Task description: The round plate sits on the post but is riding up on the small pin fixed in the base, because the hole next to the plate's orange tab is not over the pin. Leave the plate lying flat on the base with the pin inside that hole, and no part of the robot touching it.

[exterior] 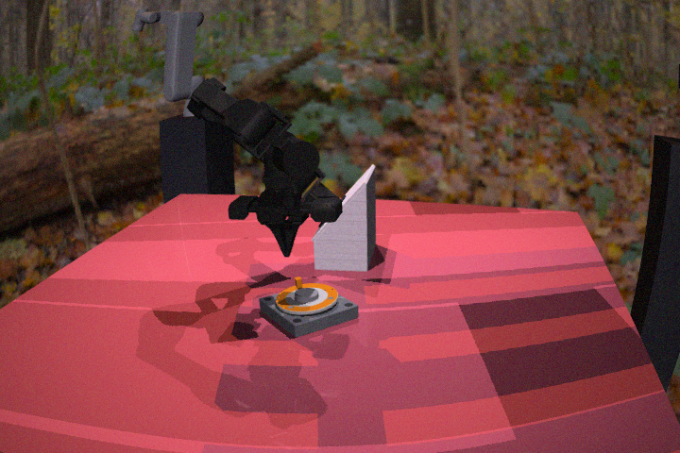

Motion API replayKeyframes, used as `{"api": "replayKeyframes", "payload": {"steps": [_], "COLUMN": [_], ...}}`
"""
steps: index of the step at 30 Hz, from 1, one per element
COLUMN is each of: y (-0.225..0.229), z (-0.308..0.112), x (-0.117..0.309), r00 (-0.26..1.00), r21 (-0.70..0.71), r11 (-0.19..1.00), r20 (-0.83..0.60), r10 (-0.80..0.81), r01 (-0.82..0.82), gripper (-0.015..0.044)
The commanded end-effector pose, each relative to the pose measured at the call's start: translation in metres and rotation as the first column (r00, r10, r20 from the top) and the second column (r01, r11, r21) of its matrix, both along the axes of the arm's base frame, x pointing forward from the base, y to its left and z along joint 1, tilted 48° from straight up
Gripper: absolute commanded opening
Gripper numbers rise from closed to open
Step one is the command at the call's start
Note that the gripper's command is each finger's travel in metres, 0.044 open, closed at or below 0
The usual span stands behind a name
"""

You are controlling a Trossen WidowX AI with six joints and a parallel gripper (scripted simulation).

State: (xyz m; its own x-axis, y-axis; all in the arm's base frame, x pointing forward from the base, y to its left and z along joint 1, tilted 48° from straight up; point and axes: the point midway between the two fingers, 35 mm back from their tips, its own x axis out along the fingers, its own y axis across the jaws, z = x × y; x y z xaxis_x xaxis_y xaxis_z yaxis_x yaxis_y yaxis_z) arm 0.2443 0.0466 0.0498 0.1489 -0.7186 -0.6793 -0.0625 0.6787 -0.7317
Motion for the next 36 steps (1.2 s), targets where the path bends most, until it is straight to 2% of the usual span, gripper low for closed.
{"api": "replayKeyframes", "payload": {"steps": [1,12,36], "y": [-0.001,-0.036,-0.024], "z": [-0.001,-0.032,-0.050], "x": [0.003,0.010,-0.011], "r00": [1.000,1.000,1.000], "r21": [-0.010,-0.012,-0.011], "r11": [1.000,1.000,1.000], "r20": [0.021,0.022,0.021], "r10": [-0.010,-0.010,-0.010], "r01": [0.010,0.010,0.010], "gripper": [0.0000,0.0000,0.0000]}}
